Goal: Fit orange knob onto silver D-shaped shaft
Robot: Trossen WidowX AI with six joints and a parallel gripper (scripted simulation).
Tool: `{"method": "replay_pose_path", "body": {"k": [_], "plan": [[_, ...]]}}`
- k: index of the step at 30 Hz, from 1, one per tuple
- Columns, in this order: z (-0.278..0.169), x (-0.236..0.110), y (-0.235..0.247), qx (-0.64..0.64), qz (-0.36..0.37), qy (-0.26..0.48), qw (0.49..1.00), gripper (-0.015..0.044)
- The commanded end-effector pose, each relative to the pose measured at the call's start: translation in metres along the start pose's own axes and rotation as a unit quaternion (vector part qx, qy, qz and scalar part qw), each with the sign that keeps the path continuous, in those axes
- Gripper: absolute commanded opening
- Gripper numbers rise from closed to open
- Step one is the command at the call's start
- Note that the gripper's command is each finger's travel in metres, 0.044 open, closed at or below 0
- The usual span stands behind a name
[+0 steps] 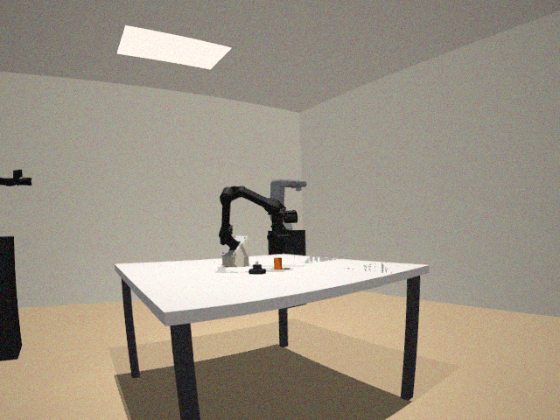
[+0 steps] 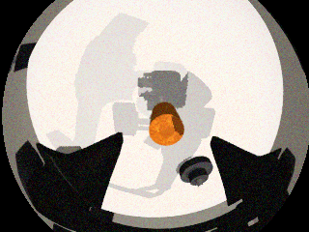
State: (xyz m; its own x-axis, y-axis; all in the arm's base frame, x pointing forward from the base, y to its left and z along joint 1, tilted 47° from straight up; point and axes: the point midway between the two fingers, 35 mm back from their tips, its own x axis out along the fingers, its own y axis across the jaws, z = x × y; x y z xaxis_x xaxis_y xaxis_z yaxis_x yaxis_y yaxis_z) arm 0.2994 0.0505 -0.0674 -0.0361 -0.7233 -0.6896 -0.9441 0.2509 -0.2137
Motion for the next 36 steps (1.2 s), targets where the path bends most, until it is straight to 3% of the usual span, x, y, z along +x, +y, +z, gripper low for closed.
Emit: {"method": "replay_pose_path", "body": {"k": [1,36], "plan": [[-0.002,0.007,0.001,-0.003,0.0,0.003,1.0,0.044],[-0.002,0.062,0.0,-0.003,-0.001,0.003,1.0,0.044]]}}
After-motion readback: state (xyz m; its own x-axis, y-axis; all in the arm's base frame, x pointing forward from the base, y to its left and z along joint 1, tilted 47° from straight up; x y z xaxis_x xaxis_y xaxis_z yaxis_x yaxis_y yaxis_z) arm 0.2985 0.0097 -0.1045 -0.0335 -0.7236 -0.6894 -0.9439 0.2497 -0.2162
